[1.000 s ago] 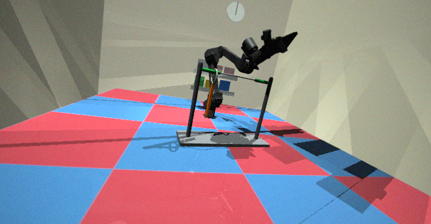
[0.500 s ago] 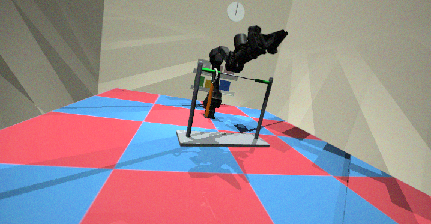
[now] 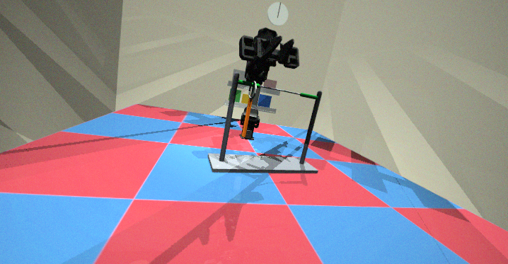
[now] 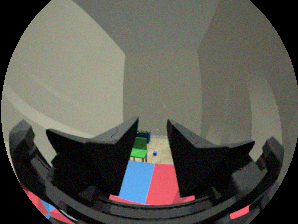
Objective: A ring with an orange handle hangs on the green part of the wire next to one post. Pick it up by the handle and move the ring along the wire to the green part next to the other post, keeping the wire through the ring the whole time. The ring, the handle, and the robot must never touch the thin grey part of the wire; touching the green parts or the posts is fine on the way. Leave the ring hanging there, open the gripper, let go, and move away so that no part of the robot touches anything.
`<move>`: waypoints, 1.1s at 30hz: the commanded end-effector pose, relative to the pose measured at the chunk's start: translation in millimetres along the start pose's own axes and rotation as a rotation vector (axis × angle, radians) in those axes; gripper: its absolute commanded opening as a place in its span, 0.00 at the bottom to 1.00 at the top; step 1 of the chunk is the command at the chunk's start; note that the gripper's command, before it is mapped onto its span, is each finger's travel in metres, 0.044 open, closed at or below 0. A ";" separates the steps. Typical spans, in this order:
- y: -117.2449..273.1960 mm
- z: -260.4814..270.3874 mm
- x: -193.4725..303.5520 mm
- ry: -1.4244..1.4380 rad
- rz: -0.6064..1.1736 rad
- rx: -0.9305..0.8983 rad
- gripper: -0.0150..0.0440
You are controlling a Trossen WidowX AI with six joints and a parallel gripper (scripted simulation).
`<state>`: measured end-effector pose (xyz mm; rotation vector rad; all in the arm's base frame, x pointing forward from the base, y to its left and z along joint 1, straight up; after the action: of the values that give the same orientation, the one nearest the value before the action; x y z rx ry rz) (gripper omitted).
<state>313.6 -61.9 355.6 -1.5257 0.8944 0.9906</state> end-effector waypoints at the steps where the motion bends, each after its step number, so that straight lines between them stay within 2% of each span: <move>1: 15.9 -41.6 10.3 0.068 0.077 0.101 0.53; 13: 76.4 -127.9 27.1 0.173 0.256 0.332 0.53; 24: 130.8 -123.7 95.4 0.174 0.384 0.235 0.53; 33: 183.3 -99.0 143.8 0.158 0.461 0.131 0.53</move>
<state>229.5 -203.4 194.2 -1.3029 1.4331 1.0571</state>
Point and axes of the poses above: the point midway between the two fingers, 35 mm back from their tips, its own y axis back along the fingers, its own z axis across the jaws, x = y × z, the point moved 7 cm from there along y, back along the fingers, and after that the axes turned 10 degrees about y, right-handed, at the moved point
